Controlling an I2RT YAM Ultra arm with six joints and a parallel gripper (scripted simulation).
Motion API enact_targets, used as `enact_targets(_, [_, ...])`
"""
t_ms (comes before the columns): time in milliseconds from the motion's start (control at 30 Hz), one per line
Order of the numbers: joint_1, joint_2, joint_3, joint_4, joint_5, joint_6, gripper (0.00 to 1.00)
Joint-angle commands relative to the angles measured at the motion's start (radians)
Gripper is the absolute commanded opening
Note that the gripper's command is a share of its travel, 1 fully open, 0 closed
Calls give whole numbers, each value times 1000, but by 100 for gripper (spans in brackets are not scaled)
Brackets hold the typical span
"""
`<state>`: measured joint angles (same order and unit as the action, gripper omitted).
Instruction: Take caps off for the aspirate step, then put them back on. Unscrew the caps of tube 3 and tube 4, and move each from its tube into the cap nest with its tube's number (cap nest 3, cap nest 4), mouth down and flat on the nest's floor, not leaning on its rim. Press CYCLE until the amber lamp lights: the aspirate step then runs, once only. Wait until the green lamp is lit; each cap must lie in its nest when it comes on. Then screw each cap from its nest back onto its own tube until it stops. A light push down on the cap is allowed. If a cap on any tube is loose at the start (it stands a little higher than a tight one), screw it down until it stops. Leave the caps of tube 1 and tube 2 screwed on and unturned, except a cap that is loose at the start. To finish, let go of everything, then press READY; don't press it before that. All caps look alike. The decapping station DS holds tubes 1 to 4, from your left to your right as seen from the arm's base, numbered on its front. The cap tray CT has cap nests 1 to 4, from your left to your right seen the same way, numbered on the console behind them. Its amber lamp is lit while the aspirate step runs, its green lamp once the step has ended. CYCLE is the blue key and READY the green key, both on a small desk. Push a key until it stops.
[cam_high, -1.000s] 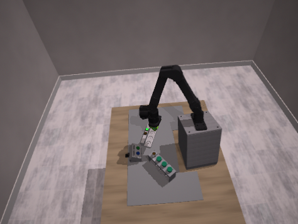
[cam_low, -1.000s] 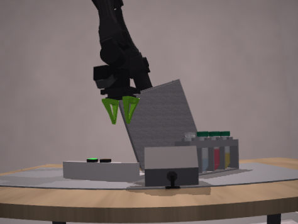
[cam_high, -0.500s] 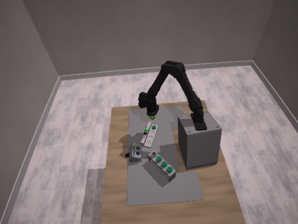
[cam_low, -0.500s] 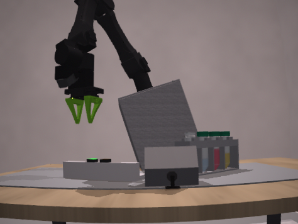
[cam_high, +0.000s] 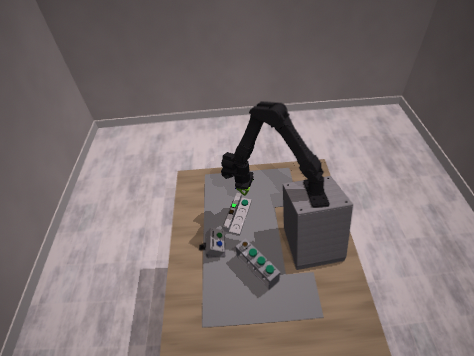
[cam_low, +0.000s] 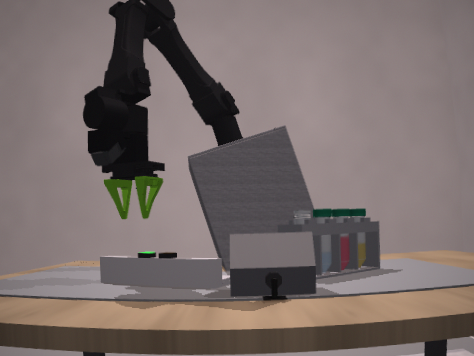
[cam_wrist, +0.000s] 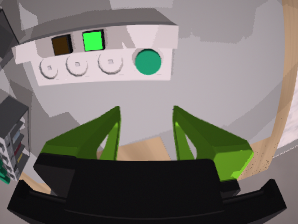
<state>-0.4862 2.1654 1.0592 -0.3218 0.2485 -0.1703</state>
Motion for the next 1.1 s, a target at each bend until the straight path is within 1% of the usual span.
enact_targets(0, [-5, 31, 13, 67, -4, -20, 47])
enact_targets(233, [-29, 150, 41, 163, -8, -44, 47])
enact_targets(300, [-29, 150, 41, 163, -8, -44, 47])
enact_targets(567, [-55, 289, 95, 254, -13, -70, 47])
enact_targets(1067, [-55, 289, 96, 254, -13, -70, 47])
